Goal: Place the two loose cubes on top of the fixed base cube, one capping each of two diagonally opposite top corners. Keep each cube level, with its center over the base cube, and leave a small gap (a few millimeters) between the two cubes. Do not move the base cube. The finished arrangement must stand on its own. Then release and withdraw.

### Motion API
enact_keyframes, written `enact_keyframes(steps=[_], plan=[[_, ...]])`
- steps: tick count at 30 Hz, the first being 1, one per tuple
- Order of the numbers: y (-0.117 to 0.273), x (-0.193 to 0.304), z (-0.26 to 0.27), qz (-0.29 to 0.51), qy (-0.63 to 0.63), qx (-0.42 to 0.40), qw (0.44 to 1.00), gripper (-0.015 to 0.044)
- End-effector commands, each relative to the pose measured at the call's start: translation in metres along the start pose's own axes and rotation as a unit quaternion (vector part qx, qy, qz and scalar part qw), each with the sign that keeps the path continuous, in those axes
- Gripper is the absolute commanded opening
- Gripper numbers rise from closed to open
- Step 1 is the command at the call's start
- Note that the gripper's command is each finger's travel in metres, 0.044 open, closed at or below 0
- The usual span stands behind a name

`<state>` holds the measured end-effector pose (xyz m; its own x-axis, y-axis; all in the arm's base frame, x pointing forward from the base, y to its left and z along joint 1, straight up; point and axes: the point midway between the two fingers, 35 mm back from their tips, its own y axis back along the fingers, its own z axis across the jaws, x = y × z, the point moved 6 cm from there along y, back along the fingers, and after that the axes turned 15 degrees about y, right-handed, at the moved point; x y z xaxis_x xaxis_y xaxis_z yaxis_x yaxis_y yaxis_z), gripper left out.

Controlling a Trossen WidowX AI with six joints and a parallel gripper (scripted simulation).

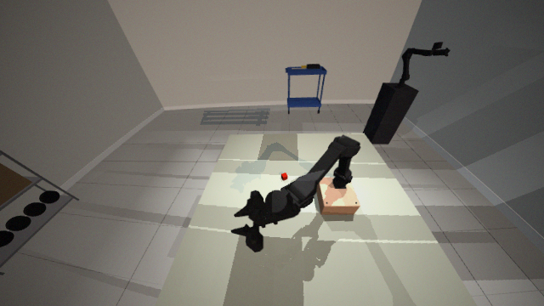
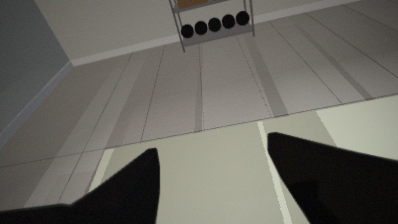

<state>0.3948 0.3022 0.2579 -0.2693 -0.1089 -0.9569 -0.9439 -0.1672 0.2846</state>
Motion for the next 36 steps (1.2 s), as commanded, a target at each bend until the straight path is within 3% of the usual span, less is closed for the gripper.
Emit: enact_keyframes(steps=[1,9,17,26,36], plan=[[-0.020,0.020,-0.055,0.067,-0.012,0.035,0.997,0.0265],[-0.034,0.060,-0.153,0.189,-0.057,0.101,0.975,0.0265],[-0.019,0.103,-0.244,0.307,-0.135,0.164,0.928,0.0265],[0.028,0.149,-0.327,0.422,-0.255,0.228,0.839,0.0265],[0.102,0.191,-0.386,0.514,-0.411,0.281,0.699,0.0265]])
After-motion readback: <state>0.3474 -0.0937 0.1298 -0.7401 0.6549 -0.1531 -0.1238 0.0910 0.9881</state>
